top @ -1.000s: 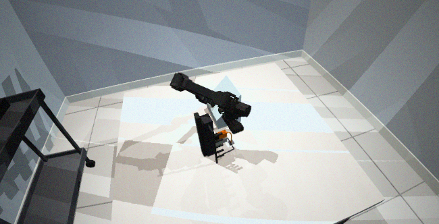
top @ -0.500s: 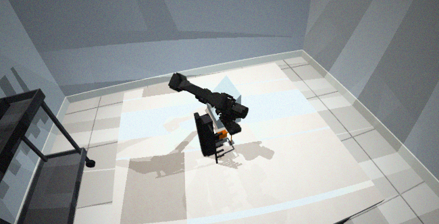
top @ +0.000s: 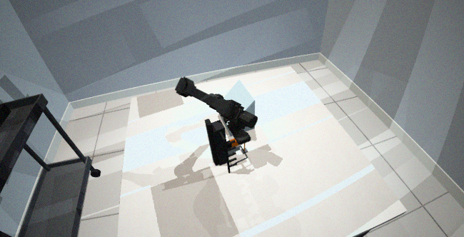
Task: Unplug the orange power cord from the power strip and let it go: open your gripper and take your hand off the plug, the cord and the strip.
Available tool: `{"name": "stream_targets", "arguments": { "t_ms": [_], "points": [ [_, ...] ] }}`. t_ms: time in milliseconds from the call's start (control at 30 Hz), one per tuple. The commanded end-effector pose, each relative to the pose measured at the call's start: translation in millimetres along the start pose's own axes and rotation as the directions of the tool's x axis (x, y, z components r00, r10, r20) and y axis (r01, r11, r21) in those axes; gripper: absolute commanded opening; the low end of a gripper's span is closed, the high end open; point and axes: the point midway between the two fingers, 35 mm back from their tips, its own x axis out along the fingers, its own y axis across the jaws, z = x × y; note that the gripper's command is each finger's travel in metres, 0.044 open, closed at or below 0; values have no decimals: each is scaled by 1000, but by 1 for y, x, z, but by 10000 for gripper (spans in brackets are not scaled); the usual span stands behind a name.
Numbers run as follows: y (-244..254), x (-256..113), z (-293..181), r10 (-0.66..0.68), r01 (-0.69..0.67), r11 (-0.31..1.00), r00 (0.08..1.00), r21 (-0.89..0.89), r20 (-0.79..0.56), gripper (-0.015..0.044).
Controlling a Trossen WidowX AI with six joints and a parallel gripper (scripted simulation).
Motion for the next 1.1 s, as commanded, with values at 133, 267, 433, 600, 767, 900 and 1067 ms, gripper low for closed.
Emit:
{"name": "stream_targets", "arguments": {
  "t_ms": [133,267,433,600,767,900,1067],
  "points": [
    [1,3,-3,-1,1,1000,1000,-4,-3,160],
    [1,9,-3,-1,1,1000,1000,-4,-4,160],
    [1,9,-3,2,-2,1000,1000,-2,-1,134],
    [1,9,-3,2,-2,1000,1000,-2,-1,42],
    [1,9,-3,2,-2,1000,1000,-2,-1,8],
    [1,9,-1,2,-2,1000,1000,-2,-1,0],
    [0,9,6,1,-1,1000,1000,-3,0,0]
  ]
}}
